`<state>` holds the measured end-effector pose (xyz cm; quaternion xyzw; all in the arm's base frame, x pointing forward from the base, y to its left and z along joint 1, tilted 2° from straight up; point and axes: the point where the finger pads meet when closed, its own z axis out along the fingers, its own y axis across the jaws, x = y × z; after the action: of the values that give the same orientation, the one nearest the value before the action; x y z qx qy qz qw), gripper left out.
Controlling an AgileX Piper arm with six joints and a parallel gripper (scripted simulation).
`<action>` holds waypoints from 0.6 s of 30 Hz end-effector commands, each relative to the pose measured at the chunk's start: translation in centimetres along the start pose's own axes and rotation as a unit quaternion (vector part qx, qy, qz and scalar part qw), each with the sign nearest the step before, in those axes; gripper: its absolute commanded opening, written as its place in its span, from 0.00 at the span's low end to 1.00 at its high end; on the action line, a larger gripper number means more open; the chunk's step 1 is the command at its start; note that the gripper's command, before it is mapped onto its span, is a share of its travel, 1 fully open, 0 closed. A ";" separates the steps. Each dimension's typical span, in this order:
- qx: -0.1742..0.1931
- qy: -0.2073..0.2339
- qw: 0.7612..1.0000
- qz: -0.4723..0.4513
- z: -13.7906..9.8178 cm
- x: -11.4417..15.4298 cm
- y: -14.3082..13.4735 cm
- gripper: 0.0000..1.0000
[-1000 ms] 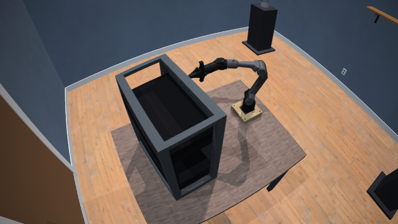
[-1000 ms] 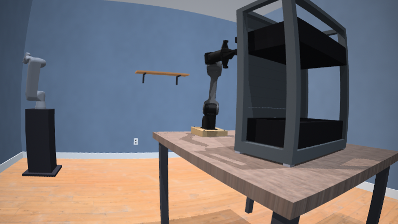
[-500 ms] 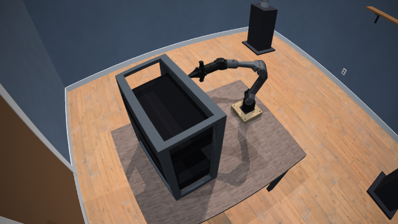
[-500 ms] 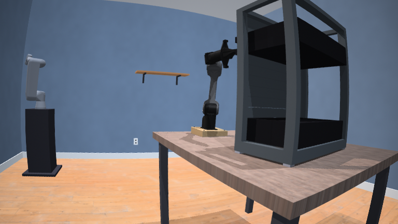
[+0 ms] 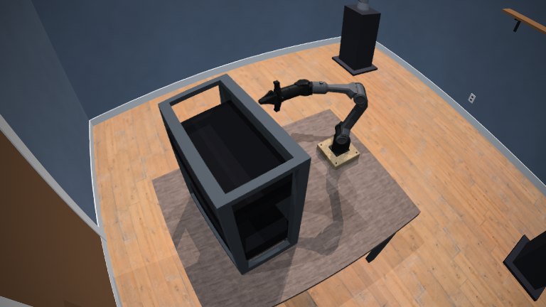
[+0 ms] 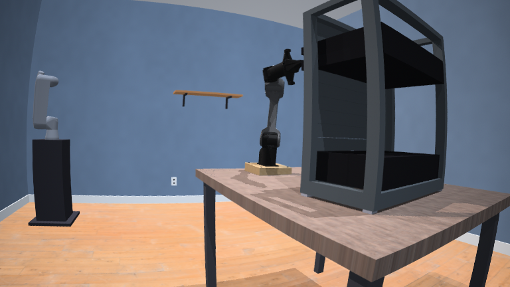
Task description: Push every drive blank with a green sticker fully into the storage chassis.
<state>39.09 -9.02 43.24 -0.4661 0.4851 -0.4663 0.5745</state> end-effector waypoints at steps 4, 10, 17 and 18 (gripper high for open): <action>0.014 0.005 1.000 0.023 -0.1 -0.1 -0.7 0.00; 0.032 0.011 0.998 0.058 -0.3 -0.2 -1.6 0.00; 0.062 0.021 0.991 0.120 -0.6 -0.3 -3.0 0.00; 0.066 0.023 0.989 0.130 -0.7 -0.3 -3.2 0.00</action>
<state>38.32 -9.26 46.07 -0.3607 0.5201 -0.4326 0.6421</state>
